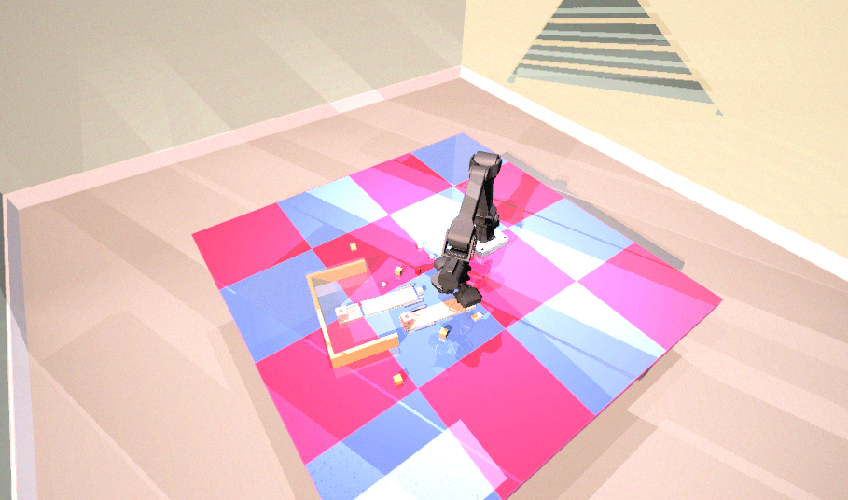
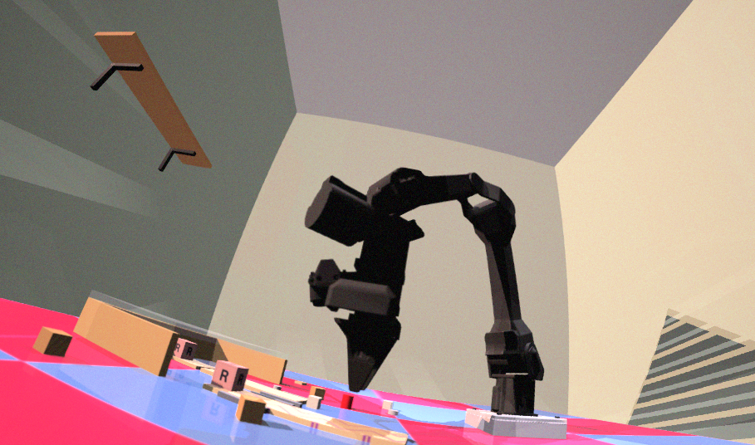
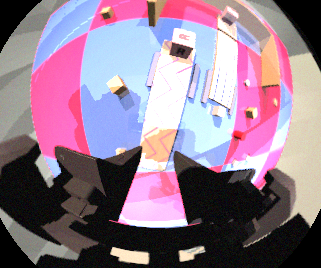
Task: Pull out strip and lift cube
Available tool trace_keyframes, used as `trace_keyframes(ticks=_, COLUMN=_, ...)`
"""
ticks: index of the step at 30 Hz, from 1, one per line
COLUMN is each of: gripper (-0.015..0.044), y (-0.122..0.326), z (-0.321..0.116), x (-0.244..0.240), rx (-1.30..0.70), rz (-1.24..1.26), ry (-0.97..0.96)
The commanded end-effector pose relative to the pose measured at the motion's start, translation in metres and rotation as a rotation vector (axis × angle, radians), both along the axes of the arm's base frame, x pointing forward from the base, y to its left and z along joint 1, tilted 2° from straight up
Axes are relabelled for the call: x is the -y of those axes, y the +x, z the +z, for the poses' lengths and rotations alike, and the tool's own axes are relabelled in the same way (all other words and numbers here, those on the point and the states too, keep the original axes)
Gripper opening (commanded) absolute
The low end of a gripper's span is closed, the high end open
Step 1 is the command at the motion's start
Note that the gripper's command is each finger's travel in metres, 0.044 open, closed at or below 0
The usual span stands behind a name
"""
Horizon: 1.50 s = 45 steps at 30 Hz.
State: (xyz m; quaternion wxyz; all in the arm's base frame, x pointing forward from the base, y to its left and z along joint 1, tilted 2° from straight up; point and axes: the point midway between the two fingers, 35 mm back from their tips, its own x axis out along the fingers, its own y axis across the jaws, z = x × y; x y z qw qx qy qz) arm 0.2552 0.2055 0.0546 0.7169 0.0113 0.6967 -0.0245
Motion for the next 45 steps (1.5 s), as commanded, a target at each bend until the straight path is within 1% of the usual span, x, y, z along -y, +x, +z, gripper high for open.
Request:
trace_keyframes(ticks=1, gripper=0.0289, y=0.014, z=0.003, x=0.001, rx=0.003, rz=0.007, ry=0.004)
trace_keyframes(ticks=7, gripper=0.044, y=0.038, z=0.006, x=0.004, rx=0.005, rz=0.007, ry=0.003)
trace_keyframes(ticks=35, gripper=0.044, y=0.145, z=0.025, x=0.017, rx=0.013, rz=0.007, ry=0.002)
trace_keyframes(ticks=40, gripper=0.044, y=0.158, z=0.029, x=0.018, rx=0.014, rz=0.007, ry=0.002)
trace_keyframes(ticks=45, gripper=0.0309, y=0.158, z=0.024, x=0.018, rx=0.014, rz=0.007, ry=0.002)
